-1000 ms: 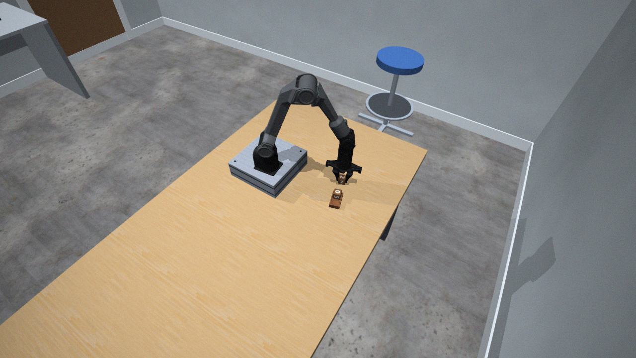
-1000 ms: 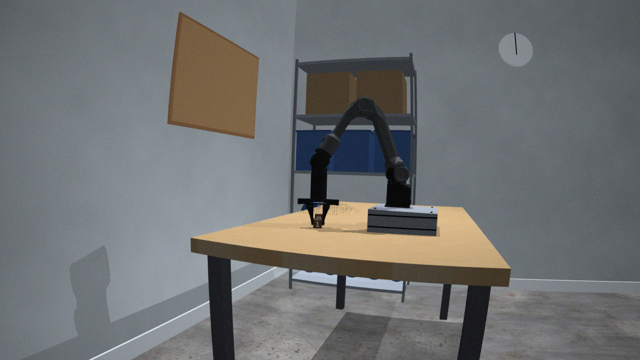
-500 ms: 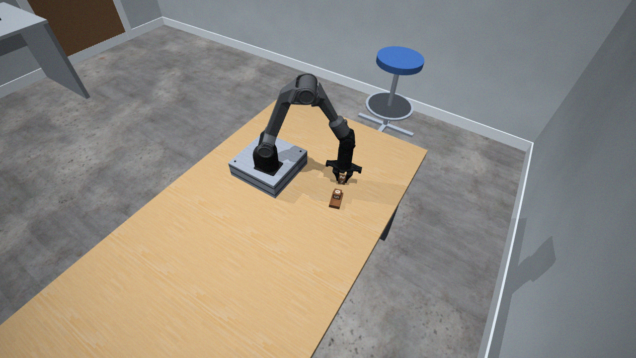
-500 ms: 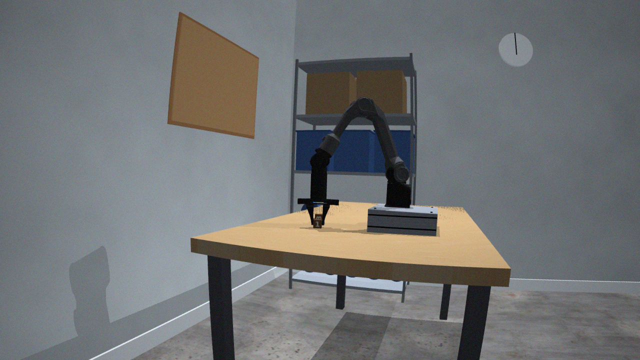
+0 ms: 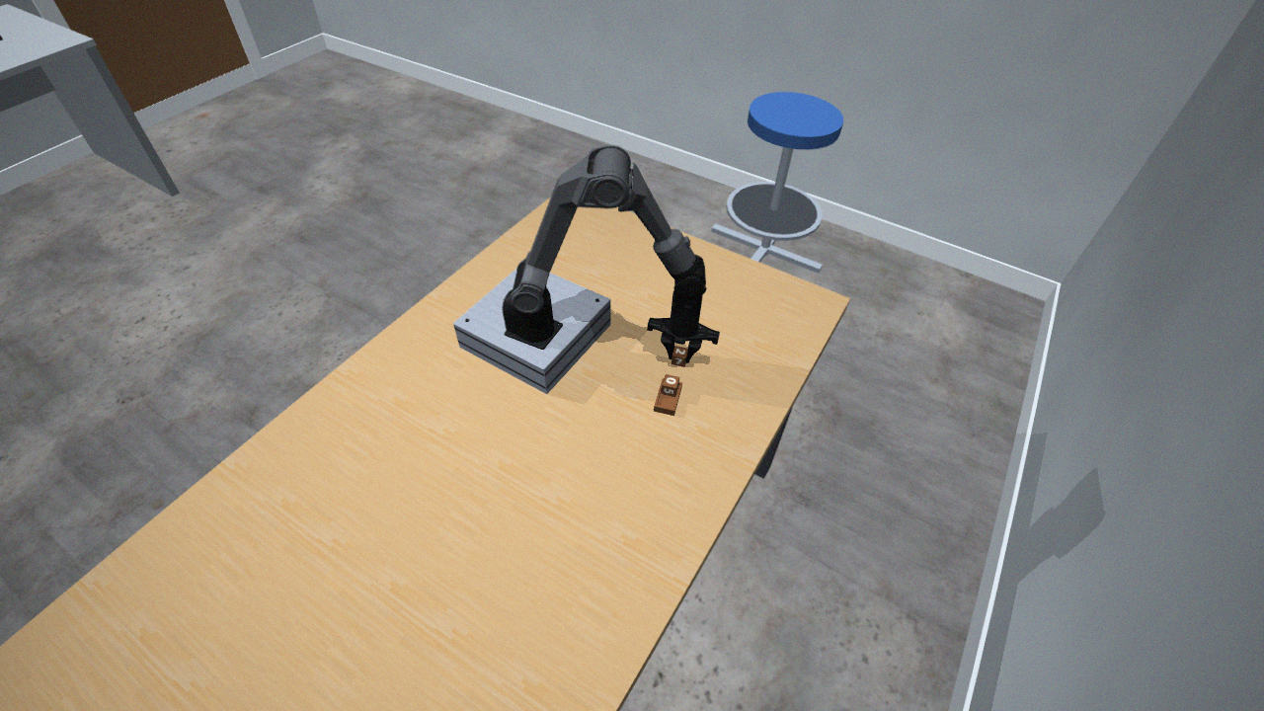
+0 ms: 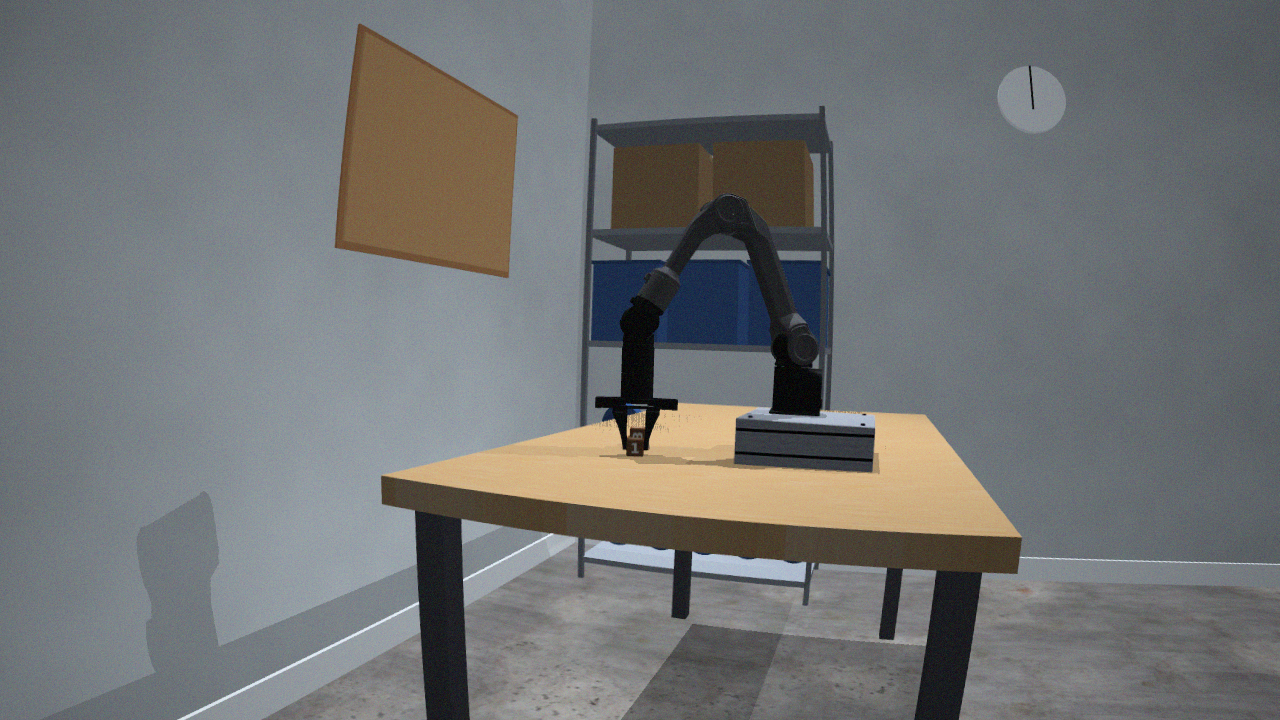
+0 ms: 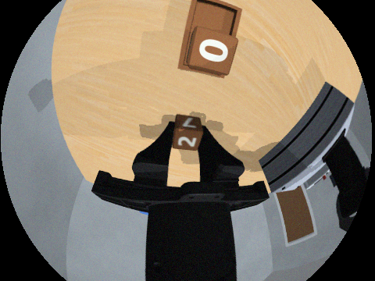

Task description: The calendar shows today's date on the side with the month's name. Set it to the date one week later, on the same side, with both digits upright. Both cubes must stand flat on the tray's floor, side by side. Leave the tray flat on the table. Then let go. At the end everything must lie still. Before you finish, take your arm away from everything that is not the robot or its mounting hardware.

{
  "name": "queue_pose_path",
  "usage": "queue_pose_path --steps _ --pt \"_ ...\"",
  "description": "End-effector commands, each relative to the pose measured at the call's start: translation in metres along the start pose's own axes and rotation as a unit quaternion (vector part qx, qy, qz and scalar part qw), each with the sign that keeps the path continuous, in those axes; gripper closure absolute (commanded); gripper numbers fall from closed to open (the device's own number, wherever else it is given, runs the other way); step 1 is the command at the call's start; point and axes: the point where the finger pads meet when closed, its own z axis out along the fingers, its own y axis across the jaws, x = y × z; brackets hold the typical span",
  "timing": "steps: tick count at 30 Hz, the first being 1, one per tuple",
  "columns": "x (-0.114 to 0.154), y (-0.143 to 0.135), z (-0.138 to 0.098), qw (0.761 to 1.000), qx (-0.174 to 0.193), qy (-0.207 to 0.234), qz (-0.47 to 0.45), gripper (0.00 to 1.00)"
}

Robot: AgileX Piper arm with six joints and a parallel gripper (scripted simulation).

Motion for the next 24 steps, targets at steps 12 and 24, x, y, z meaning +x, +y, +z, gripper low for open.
queue_pose_path --steps 12,24 --pt "0.0 0.001 -0.067 1.0 -0.002 0.001 0.0 0.65" --pt "0.0 0.0 -0.099 1.0 0.001 0.0 0.0 0.65"
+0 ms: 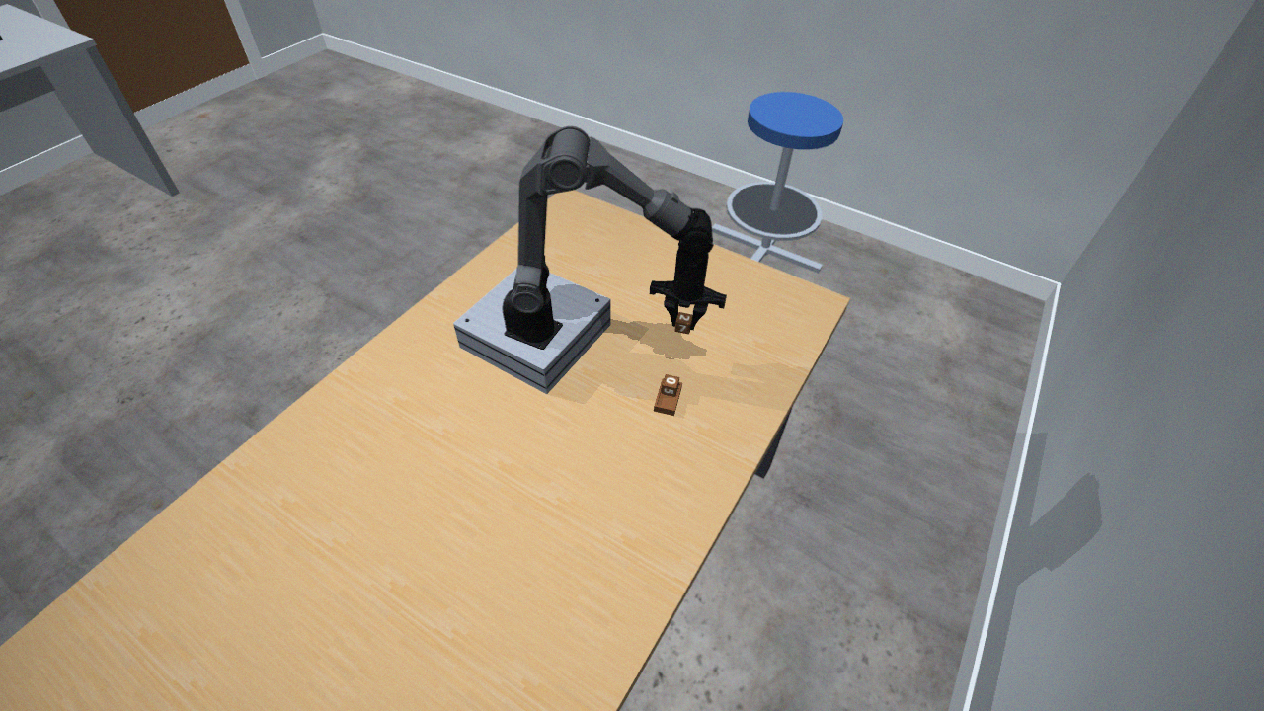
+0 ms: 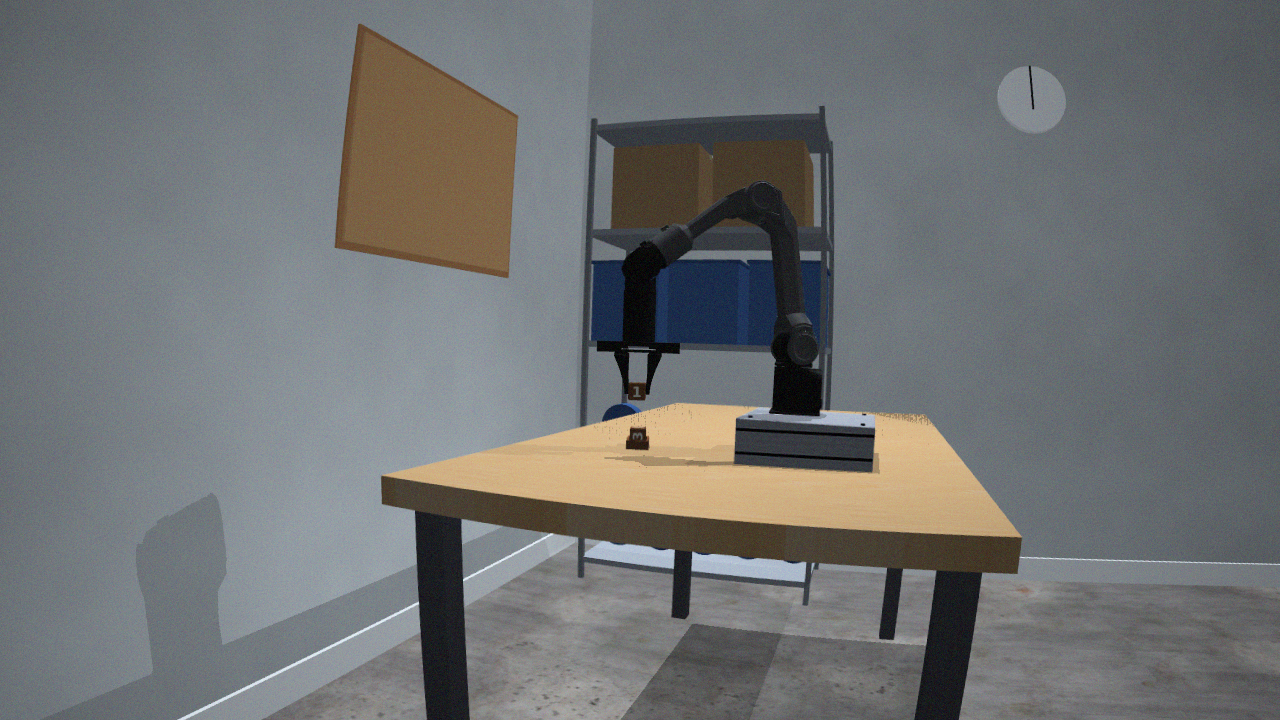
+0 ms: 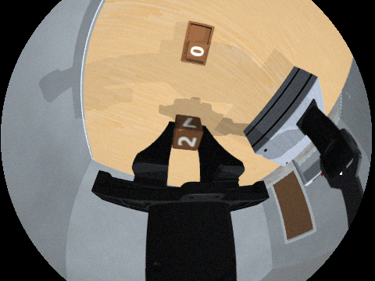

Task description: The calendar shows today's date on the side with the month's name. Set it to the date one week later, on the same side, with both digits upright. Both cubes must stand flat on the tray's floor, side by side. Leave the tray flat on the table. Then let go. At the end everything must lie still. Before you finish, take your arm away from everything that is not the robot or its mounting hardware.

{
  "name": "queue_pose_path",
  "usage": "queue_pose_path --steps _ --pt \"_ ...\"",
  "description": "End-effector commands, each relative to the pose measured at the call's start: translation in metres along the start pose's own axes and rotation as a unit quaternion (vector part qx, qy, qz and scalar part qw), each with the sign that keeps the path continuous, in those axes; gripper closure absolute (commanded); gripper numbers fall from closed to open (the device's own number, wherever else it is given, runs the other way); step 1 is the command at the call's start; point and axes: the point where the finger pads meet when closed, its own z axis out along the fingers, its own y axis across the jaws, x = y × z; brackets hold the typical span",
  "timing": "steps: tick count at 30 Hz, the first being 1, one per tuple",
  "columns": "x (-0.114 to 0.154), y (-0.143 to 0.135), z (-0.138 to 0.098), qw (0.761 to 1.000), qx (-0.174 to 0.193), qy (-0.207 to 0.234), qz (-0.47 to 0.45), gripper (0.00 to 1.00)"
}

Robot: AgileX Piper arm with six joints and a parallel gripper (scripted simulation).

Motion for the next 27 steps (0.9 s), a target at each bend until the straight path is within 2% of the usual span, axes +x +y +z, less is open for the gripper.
queue_pose_path --steps 1,10,11,15,17,27 --pt "0.0 0.0 0.0 1.0 0.0 0.0 0.001 0.65" --pt "-0.008 0.002 -0.001 1.0 -0.001 0.0 0.0 0.65" --pt "-0.021 0.003 -0.003 1.0 -0.001 0.0 0.001 0.65" --pt "-0.104 0.003 -0.01 1.0 -0.003 0.0 0.003 0.65" --pt "-0.123 -0.001 -0.01 1.0 0.0 0.0 0.003 0.65" --pt "-0.123 -0.002 -0.01 1.0 -0.001 0.0 0.003 0.65"
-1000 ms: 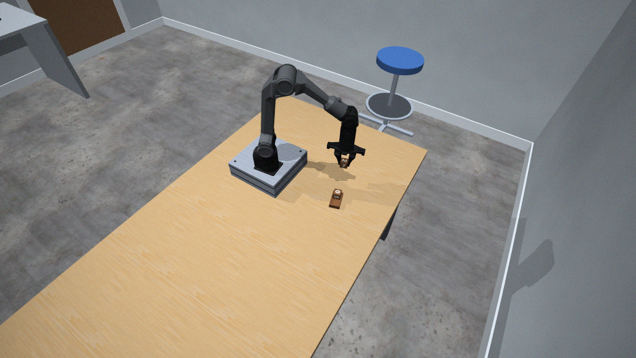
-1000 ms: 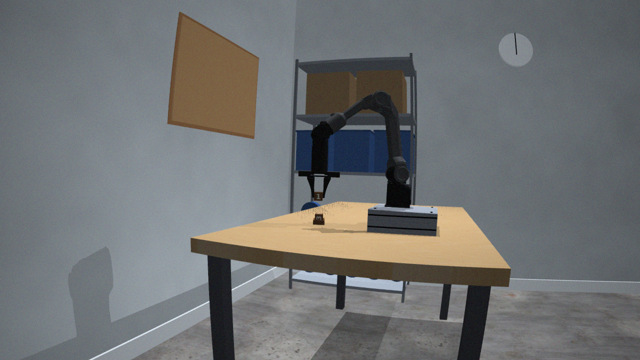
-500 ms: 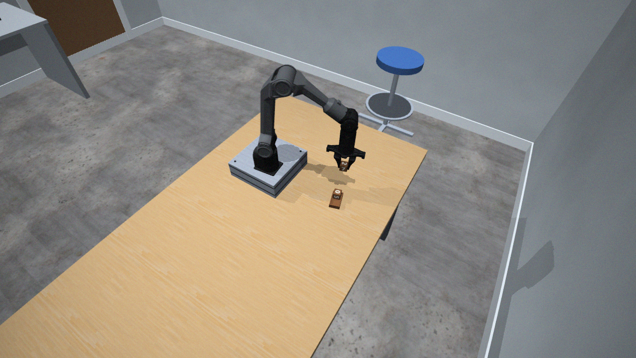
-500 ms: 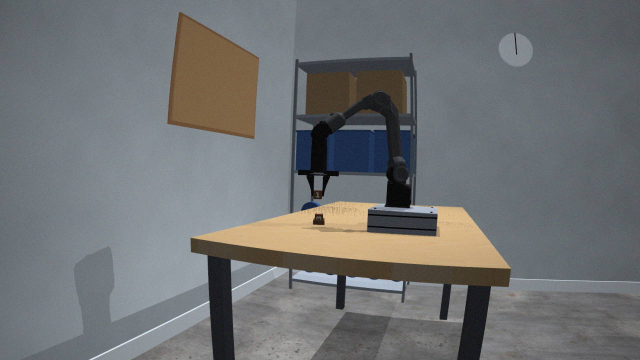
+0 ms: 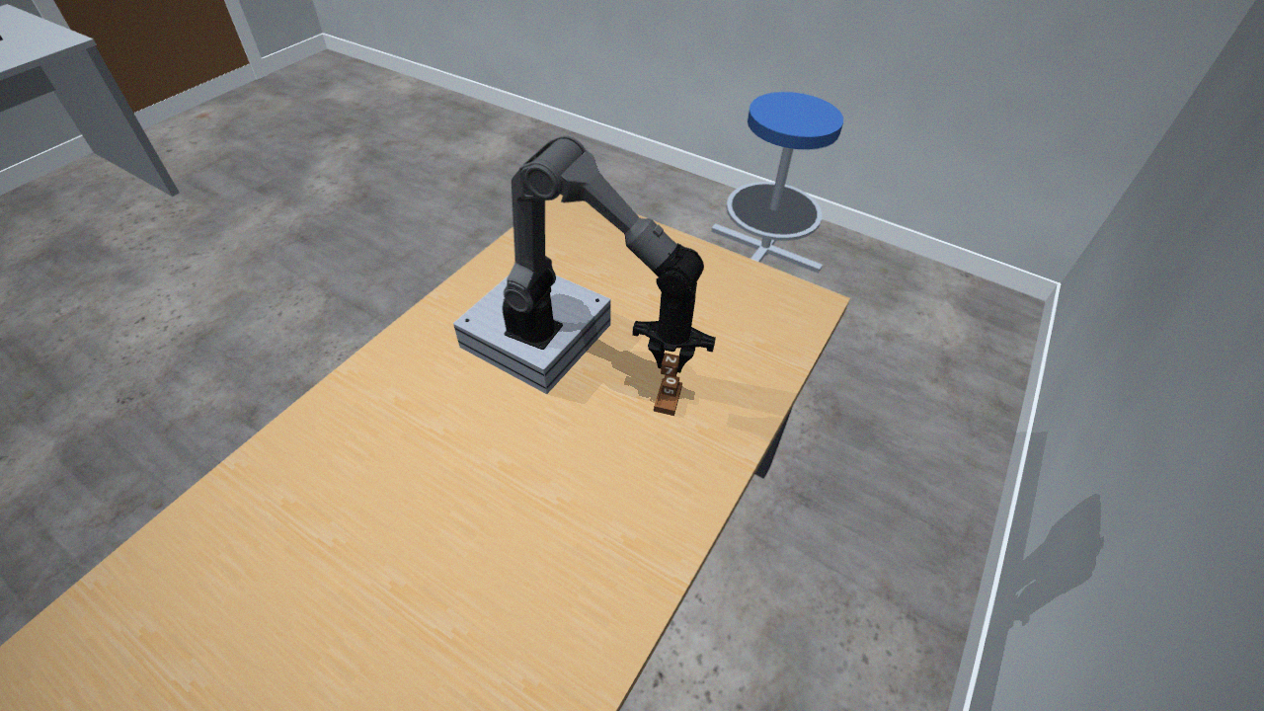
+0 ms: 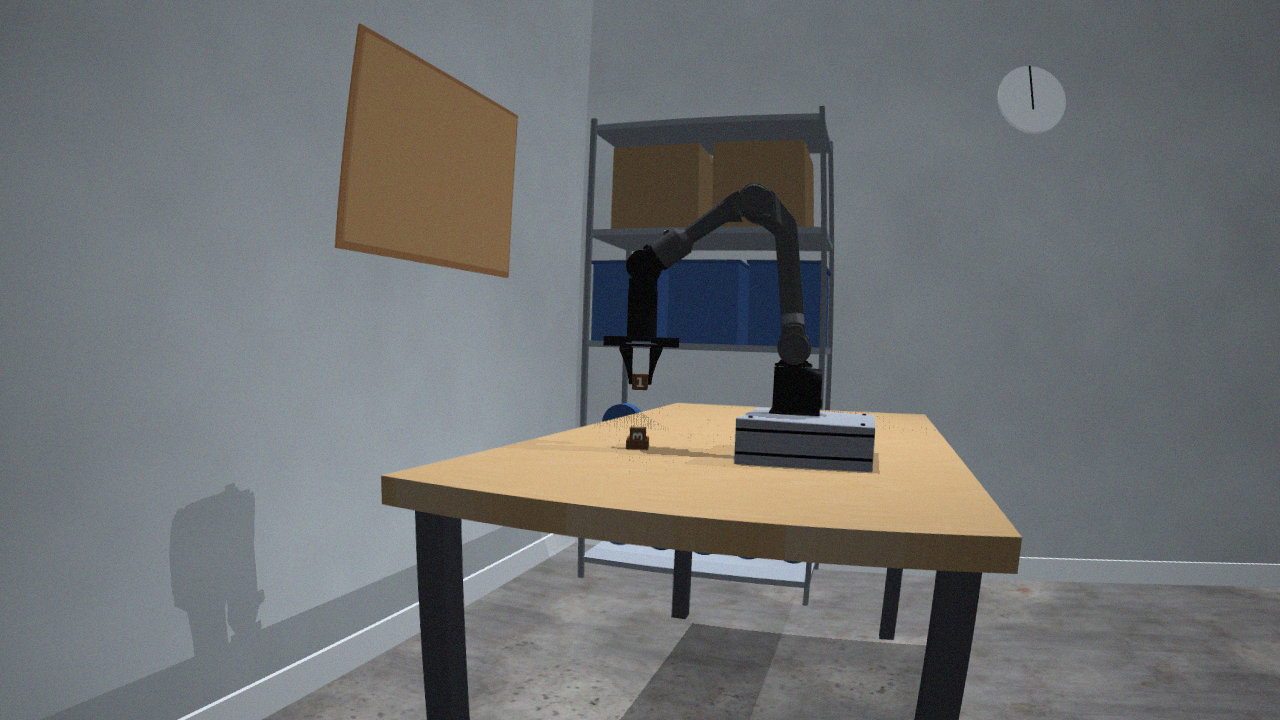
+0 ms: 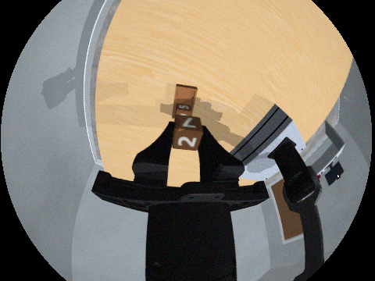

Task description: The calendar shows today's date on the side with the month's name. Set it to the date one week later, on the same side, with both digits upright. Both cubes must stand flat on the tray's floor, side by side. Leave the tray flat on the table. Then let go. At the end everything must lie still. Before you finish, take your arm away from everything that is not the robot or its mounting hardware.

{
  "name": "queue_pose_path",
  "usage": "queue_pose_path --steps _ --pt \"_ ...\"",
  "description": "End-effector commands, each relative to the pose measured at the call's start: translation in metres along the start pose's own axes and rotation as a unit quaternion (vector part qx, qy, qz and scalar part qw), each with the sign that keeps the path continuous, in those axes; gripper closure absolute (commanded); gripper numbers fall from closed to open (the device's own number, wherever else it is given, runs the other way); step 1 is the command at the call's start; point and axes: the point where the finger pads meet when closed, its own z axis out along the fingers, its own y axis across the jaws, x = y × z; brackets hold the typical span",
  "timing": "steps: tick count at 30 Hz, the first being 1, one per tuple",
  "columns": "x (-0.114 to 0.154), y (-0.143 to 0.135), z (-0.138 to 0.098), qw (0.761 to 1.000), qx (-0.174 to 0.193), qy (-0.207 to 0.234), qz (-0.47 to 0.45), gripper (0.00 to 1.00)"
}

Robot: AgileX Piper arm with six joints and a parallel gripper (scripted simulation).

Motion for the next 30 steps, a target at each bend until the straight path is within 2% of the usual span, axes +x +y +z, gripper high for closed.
queue_pose_path --steps 1,8,17,30 --pt "0.0 0.0 0.0 1.0 0.0 0.0 0.0 0.65" --pt "0.001 -0.001 0.004 1.0 0.001 0.001 0.0 0.65" --pt "0.001 0.0 0.024 1.0 0.001 0.001 0.0 0.65" --pt "0.0 0.0 0.078 1.0 0.002 0.001 0.0 0.65"
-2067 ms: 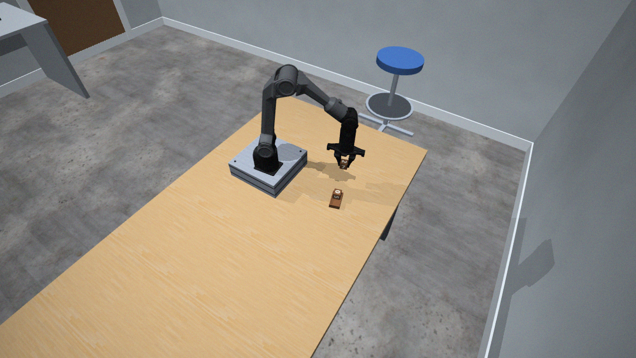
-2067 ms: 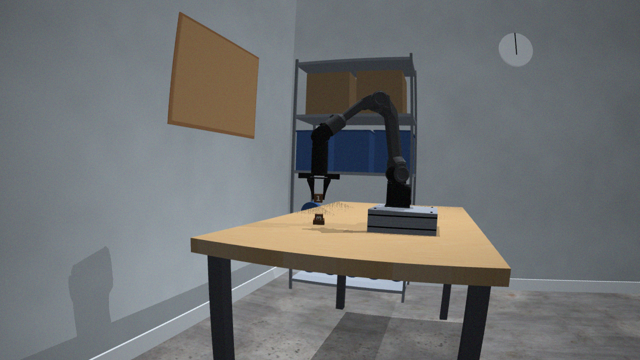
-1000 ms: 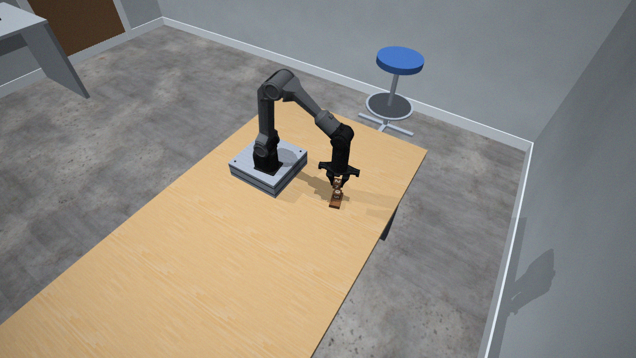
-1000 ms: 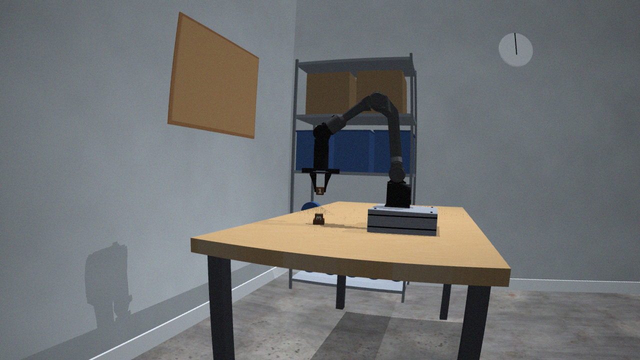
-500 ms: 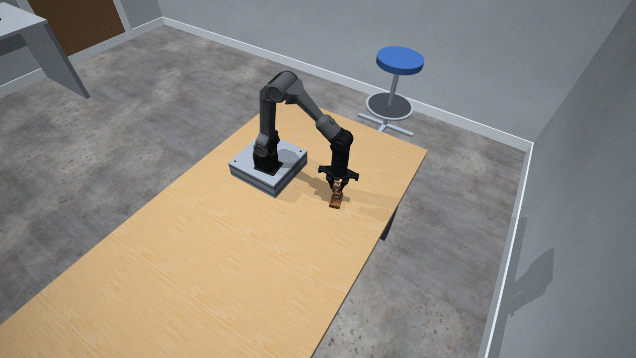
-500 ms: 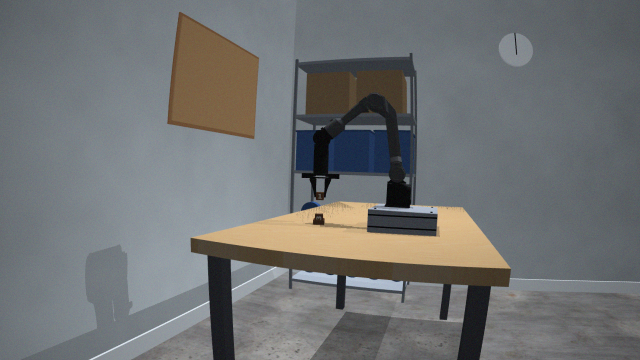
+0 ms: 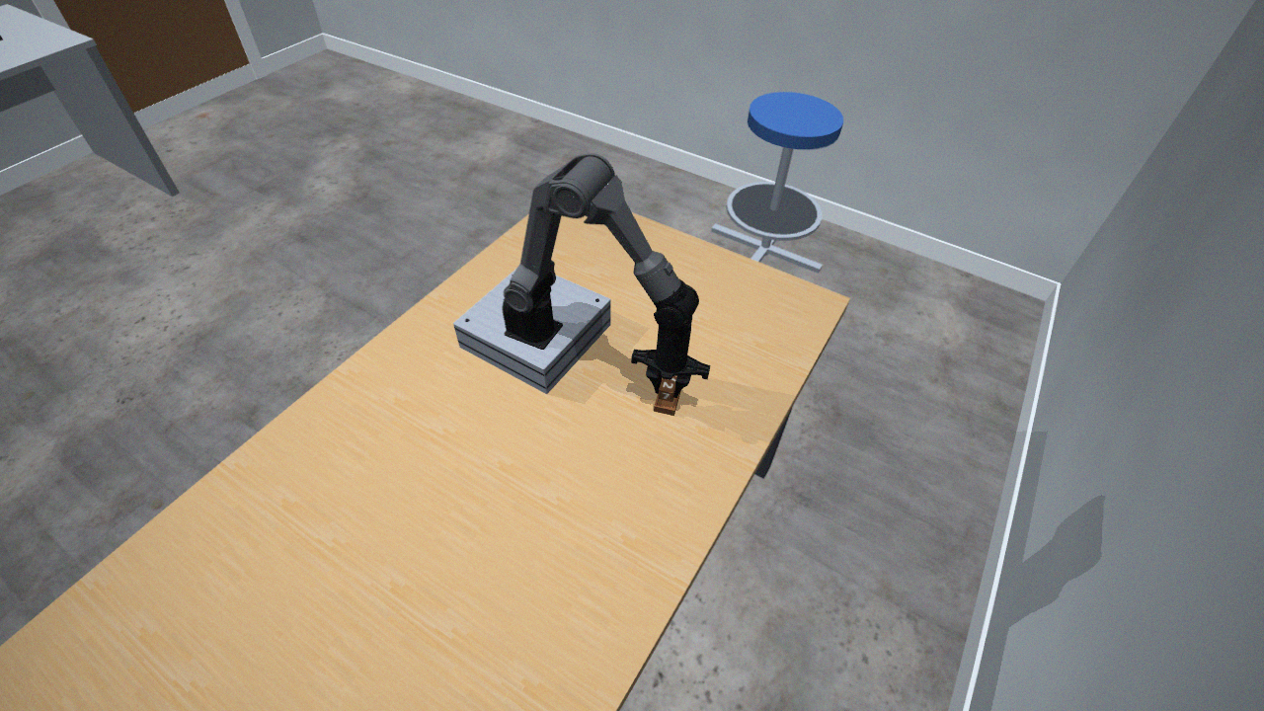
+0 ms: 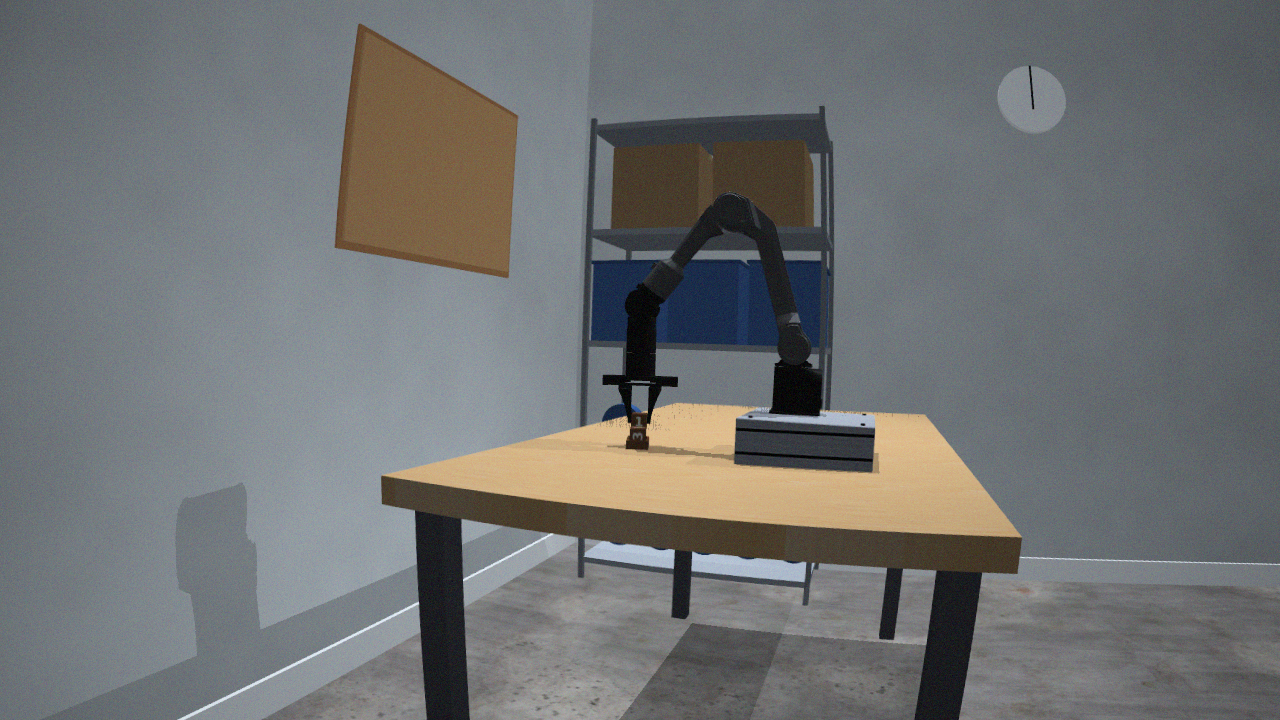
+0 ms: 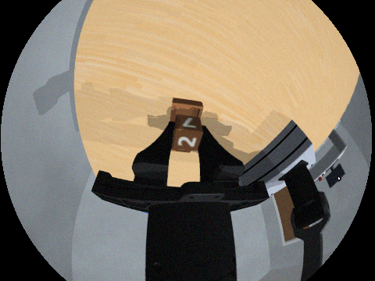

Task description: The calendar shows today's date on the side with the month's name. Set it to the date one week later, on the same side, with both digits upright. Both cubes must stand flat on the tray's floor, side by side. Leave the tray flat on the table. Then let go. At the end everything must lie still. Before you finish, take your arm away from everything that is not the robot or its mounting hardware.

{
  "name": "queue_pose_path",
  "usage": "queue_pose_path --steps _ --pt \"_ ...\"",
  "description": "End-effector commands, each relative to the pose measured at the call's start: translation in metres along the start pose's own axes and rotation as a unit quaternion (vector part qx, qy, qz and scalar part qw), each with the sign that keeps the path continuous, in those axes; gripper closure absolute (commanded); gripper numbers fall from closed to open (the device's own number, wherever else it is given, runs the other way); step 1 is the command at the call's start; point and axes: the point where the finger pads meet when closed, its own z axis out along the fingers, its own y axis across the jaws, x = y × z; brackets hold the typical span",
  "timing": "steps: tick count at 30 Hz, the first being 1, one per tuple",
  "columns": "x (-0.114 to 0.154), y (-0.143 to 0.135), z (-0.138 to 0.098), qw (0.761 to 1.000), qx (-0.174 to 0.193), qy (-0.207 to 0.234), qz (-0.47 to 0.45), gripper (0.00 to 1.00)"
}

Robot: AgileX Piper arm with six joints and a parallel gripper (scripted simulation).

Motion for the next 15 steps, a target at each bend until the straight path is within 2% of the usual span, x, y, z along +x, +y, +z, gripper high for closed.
queue_pose_path --steps 1,15 --pt "0.0001 -0.0001 0.0055 1.0 0.0 0.0 0.001 0.65" --pt "-0.0001 0.001 0.0139 1.0 -0.002 0.0 0.001 0.65"
